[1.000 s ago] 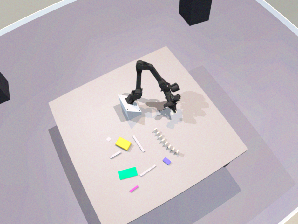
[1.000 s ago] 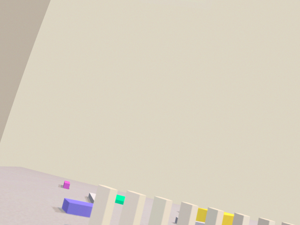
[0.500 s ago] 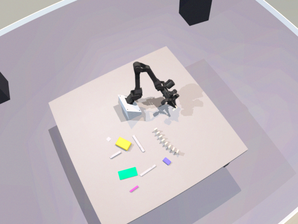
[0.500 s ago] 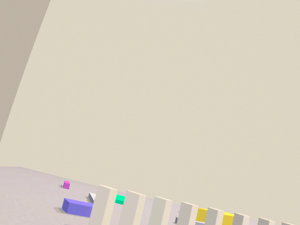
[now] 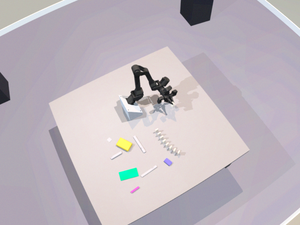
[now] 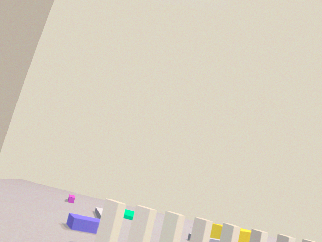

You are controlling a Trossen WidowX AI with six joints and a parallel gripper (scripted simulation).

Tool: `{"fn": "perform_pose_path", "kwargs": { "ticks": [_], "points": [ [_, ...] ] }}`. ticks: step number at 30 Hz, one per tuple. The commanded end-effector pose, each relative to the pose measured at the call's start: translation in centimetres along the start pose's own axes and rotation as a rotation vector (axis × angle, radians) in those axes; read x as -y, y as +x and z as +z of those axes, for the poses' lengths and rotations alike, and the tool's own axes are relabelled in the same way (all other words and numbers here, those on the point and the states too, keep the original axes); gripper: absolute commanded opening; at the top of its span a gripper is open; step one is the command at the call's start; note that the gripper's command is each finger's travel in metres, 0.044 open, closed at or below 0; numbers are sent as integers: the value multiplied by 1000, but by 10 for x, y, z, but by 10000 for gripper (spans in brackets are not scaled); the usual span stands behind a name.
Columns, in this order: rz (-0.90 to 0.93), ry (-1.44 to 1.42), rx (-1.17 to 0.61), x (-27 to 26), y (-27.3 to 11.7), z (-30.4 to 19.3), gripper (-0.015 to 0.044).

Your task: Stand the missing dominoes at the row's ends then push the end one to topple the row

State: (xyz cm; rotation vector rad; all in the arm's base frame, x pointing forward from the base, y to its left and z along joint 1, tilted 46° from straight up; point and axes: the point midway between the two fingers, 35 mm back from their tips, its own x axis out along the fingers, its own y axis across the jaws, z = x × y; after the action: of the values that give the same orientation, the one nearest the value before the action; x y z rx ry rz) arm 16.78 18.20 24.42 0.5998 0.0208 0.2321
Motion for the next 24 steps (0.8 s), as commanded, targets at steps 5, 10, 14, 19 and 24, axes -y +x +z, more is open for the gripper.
{"fn": "perform_pose_path", "kwargs": {
  "ticks": [5, 10, 14, 19, 24],
  "points": [
    [-54, 182, 49, 21, -21, 3, 24],
    [-66, 217, 54, 26, -24, 4, 24],
    [-66, 217, 54, 26, -24, 4, 24],
    [-66, 217, 54, 26, -24, 4, 24],
    [-66, 217, 54, 26, -24, 4, 24]
  ]
}}
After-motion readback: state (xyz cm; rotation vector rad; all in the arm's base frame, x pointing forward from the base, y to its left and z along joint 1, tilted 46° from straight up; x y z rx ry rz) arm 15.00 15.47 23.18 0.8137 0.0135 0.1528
